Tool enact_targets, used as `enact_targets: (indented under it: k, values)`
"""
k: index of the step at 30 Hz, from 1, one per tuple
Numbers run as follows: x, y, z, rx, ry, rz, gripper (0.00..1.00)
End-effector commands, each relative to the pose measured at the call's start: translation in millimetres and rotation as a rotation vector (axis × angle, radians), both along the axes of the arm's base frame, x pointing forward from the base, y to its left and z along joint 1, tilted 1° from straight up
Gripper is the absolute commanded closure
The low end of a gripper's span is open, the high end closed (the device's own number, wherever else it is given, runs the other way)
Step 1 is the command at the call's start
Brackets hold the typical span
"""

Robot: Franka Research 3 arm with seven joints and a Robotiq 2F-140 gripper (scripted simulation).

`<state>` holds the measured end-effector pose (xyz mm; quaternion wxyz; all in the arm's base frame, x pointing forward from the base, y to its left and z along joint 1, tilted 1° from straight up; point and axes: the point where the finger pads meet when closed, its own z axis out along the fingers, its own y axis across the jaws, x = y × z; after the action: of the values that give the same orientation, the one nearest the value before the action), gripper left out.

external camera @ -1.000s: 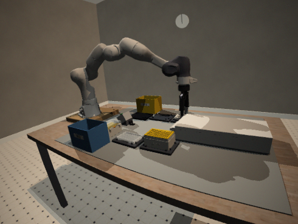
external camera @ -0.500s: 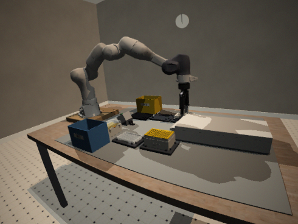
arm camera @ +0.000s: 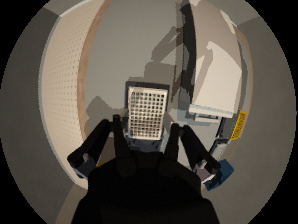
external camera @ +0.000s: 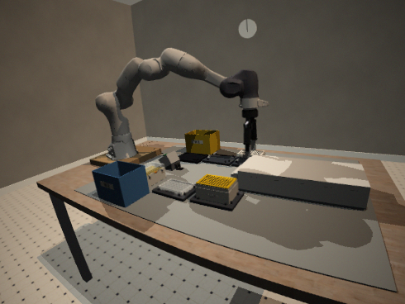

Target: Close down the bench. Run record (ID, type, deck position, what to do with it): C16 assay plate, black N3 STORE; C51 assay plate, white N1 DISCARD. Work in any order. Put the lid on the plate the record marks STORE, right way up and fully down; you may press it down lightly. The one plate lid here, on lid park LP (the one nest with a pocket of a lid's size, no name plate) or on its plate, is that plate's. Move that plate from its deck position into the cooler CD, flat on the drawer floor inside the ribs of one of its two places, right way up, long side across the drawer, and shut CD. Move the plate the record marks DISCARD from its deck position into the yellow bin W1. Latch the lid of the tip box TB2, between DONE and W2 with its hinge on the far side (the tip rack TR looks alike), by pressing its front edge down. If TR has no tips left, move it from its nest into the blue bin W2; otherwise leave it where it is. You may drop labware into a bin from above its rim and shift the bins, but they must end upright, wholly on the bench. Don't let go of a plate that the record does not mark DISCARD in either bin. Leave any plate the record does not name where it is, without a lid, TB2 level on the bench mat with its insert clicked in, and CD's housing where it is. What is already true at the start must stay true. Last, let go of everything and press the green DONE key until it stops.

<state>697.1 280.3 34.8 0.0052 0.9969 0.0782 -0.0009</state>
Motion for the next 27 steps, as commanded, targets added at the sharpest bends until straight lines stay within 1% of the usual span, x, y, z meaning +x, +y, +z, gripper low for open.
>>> enact_targets:
  k: [1,27]
  values:
    - [-1.1,0.9,6.6,0.002,0.004,-0.001,1.0]
    - [-1.0,1.1,35.9,0.002,0.004,-0.001,1.0]
